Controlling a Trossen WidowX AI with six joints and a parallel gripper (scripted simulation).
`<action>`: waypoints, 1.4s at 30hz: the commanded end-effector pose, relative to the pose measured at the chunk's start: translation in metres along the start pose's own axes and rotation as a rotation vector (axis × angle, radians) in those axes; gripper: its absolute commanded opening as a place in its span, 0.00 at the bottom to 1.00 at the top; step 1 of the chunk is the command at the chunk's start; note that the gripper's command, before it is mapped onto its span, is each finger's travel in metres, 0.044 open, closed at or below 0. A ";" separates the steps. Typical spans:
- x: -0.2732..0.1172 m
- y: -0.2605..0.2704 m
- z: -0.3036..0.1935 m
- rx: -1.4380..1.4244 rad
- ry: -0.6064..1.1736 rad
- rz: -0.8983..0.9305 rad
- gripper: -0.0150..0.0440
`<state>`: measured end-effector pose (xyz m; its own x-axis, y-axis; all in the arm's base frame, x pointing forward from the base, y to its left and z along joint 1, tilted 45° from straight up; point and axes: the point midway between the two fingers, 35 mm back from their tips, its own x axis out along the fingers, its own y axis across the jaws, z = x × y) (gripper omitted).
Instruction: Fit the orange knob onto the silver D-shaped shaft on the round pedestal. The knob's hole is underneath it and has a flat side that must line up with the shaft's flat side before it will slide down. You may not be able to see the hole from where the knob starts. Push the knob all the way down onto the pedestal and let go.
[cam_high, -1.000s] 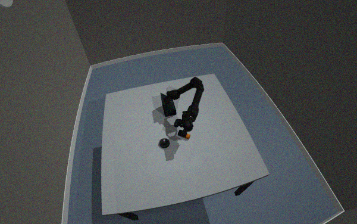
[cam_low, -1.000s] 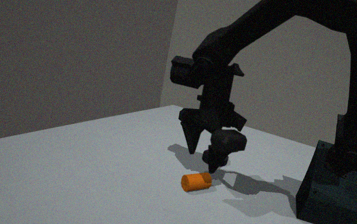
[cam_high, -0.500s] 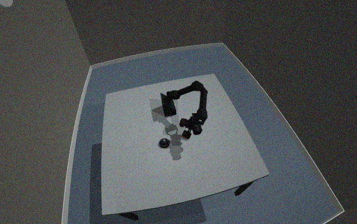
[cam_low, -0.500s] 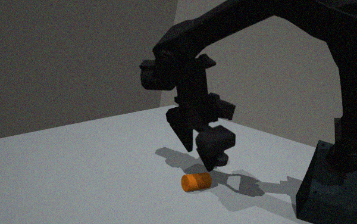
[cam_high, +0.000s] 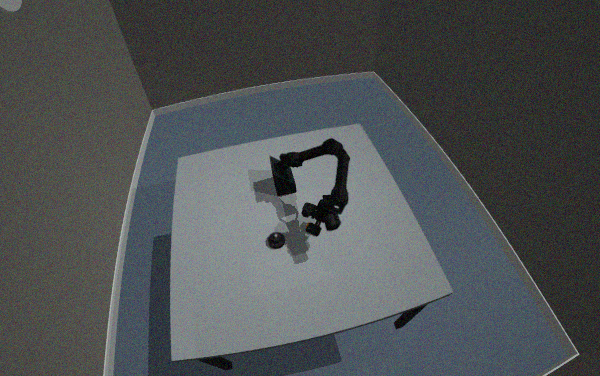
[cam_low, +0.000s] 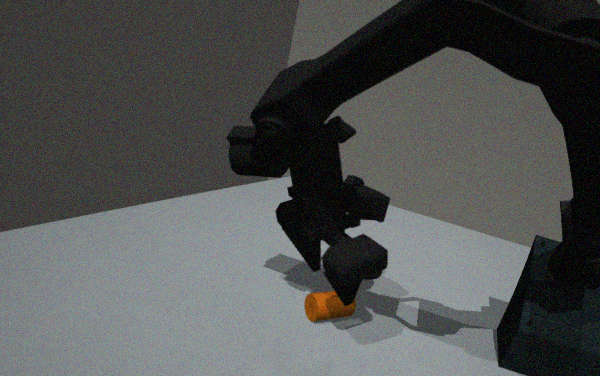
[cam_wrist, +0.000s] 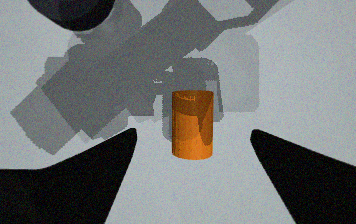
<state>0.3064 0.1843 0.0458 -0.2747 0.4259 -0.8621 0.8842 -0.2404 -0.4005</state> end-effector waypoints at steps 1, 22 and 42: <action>0.007 -0.001 -0.002 0.004 -0.001 -0.006 1.00; 0.039 -0.002 -0.012 0.004 0.000 -0.007 1.00; 0.039 -0.002 -0.012 0.004 0.000 -0.007 0.62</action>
<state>0.2988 0.2116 0.0172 -0.2809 0.4246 -0.8607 0.8829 -0.2373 -0.4052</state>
